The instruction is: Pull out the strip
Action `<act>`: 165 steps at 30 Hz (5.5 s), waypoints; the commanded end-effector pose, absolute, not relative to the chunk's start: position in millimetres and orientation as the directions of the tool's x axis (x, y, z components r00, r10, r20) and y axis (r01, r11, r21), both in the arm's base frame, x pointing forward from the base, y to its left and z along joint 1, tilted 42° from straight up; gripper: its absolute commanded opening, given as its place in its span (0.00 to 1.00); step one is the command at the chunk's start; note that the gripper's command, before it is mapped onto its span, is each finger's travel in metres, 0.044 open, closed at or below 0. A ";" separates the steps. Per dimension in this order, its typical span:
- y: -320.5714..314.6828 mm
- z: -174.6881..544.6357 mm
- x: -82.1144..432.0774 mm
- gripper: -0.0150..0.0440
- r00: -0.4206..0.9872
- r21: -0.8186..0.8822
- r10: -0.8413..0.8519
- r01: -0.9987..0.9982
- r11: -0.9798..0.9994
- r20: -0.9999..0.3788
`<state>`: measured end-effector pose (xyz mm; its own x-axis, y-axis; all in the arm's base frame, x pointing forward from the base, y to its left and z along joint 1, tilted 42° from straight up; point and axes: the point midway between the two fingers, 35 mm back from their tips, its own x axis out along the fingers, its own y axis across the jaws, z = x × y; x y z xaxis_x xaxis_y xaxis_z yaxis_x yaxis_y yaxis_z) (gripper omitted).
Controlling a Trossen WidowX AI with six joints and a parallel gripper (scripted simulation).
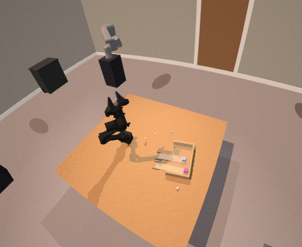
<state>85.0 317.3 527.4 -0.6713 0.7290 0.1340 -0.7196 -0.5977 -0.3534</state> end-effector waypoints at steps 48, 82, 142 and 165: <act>134.8 143.6 296.2 0.93 0.877 -0.658 -0.306 -0.016 0.753 -0.372; 59.5 78.9 388.4 0.25 0.115 -0.660 -0.652 -0.218 0.719 -0.749; 12.6 27.4 393.7 0.25 0.116 -0.661 -0.654 -0.218 0.718 -0.748; 11.8 26.5 393.8 0.25 0.116 -0.661 -0.654 -0.218 0.718 -0.748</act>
<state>393.5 13.4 26.8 0.1155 -0.6507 -0.7505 -0.2173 0.7207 -0.6583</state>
